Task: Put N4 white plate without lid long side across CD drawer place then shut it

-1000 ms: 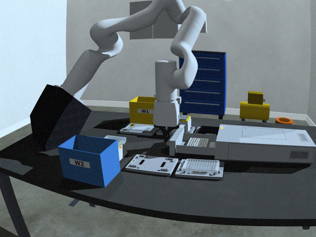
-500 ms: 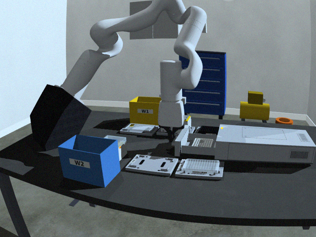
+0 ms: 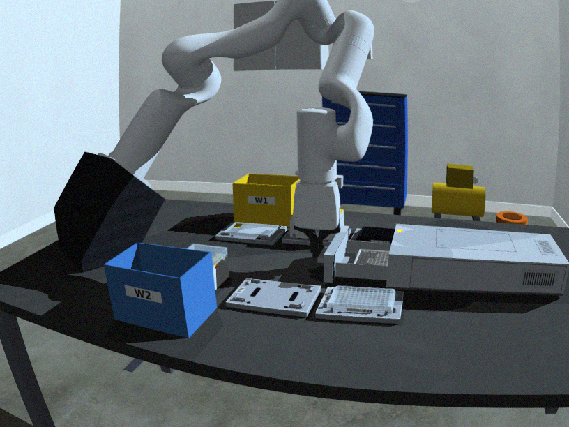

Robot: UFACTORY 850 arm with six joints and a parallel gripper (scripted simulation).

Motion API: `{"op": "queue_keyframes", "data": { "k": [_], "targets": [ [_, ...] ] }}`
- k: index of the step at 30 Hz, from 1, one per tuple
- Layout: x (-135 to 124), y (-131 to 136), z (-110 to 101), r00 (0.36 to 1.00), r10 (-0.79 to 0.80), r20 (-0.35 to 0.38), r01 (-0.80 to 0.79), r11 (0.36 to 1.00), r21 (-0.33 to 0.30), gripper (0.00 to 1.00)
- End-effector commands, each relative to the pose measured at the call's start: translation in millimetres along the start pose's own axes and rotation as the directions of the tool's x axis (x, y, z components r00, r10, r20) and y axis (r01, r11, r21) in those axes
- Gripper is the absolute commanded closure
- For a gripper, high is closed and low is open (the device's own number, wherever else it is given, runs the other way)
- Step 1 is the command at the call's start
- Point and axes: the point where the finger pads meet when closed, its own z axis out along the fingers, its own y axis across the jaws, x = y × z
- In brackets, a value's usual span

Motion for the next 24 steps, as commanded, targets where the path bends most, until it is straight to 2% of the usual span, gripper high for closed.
{"op": "queue_keyframes", "data": {
  "k": [1, 24],
  "targets": [
    [-0.2, 8.6, -0.6, 1.000, 0.000, 0.000, 0.000, 1.000, -0.001, 1.00],
    [-0.2, 37.9, -0.6, 1.000, 0.000, 0.000, 0.000, 1.000, -0.001, 1.00]
  ]
}}
